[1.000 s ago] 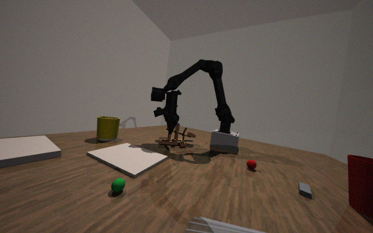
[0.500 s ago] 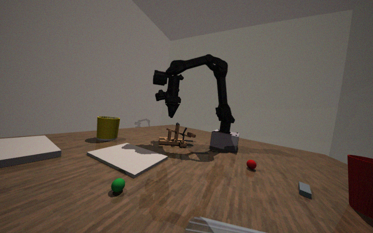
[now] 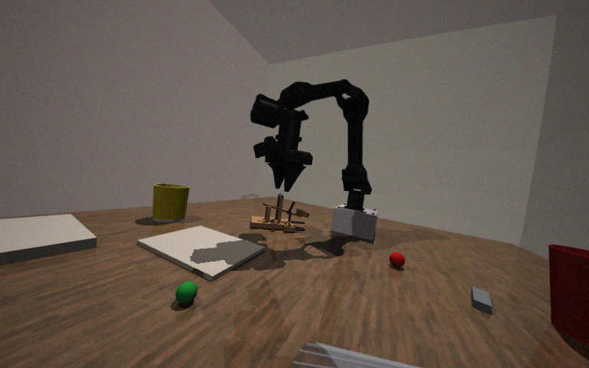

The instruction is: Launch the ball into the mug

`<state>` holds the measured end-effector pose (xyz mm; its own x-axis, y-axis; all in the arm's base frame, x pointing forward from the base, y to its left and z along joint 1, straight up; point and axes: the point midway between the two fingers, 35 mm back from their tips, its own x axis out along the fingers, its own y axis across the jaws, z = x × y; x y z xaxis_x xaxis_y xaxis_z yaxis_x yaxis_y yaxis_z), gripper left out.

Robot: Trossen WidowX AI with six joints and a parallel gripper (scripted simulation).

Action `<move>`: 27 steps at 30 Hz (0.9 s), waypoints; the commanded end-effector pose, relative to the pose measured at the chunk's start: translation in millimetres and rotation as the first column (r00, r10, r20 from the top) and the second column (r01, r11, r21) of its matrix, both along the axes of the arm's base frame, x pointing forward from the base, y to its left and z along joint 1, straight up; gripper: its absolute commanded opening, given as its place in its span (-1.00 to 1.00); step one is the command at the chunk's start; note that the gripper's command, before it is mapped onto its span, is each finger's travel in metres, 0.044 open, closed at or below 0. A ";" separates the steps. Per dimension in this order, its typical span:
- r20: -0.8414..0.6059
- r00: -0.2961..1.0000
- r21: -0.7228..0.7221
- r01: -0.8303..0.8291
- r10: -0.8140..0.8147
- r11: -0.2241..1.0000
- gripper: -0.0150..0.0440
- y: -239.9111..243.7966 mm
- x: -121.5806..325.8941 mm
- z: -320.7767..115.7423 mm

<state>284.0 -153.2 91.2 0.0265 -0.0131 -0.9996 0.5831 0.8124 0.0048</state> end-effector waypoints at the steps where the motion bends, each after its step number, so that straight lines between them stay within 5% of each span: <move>1: 0.000 0.992 0.006 -0.129 0.129 0.992 0.53 64.0 16.7 -13.7; 9: 0.001 0.933 0.011 -0.359 0.359 0.933 0.53 181.1 14.2 -39.0; 18: -0.003 0.821 0.012 -0.570 0.570 0.821 0.53 290.3 -40.0 -68.7; 27: -0.004 0.800 0.011 -0.601 0.601 0.800 0.53 299.4 -57.8 -74.6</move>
<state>229.0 144.7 17.3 0.0116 0.0084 -0.9999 -0.0214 0.9997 0.0082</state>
